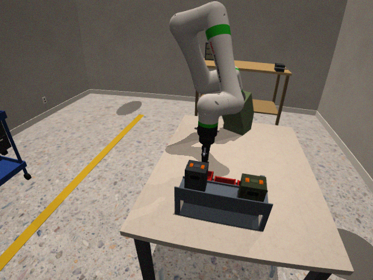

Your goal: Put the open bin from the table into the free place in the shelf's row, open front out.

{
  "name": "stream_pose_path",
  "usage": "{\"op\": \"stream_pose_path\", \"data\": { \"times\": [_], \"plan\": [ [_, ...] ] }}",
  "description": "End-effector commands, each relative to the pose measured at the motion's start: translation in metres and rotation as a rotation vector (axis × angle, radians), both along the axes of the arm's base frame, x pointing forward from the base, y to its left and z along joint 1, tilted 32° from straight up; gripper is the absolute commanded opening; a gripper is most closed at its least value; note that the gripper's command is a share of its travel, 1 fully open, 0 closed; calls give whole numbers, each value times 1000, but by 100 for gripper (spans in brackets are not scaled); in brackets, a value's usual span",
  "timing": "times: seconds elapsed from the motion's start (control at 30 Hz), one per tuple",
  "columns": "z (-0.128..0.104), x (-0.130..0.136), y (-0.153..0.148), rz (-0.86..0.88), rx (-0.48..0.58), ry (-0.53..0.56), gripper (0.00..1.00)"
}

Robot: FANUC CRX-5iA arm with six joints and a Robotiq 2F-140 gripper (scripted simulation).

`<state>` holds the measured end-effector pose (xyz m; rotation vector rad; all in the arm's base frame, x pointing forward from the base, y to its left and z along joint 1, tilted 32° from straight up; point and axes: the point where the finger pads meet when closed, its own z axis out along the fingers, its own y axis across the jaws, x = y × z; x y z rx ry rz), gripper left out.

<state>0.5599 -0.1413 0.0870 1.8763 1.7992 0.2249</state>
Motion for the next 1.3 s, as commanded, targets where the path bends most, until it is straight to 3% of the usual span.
{"op": "stream_pose_path", "data": {
  "times": [0.0,1.27],
  "plan": [
    [1,2,0,0,0,0,0],
    [9,17,1,0,0,0,0]
  ]
}}
